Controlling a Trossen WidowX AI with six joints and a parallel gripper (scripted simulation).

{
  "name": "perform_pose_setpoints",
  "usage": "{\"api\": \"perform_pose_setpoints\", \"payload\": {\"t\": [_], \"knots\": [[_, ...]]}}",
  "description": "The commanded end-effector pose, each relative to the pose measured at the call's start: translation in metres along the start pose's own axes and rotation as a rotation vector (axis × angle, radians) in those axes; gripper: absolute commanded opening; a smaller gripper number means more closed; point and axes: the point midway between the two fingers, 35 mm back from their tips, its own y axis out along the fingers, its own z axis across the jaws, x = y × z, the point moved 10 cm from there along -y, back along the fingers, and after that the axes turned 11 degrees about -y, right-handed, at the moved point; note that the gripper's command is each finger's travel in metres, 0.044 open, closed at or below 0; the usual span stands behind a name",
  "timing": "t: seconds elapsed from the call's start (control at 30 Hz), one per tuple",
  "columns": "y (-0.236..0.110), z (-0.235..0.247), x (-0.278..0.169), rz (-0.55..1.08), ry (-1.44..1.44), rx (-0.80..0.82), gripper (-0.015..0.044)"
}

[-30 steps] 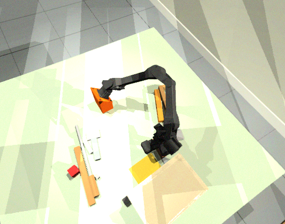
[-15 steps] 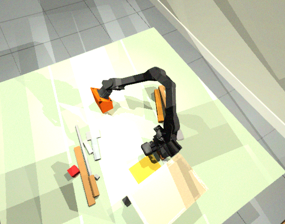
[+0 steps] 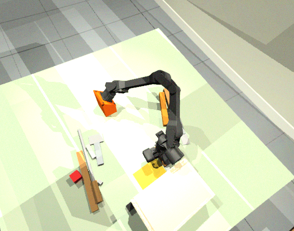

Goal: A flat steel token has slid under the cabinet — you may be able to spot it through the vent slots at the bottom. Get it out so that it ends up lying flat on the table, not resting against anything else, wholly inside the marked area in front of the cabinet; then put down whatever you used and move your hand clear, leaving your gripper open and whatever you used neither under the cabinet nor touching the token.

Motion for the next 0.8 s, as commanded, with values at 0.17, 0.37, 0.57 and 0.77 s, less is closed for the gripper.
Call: {"api": "perform_pose_setpoints", "payload": {"t": [0.17, 0.37, 0.57, 0.77], "knots": [[0.001, -0.013, -0.003, 0.001, 0.002, -0.007, 0.0], [0.001, -0.019, -0.004, 0.001, 0.002, -0.007, 0.0], [0.001, -0.026, -0.005, 0.001, 0.002, -0.007, 0.0], [0.001, -0.032, -0.006, 0.001, 0.002, -0.007, 0.0]]}}
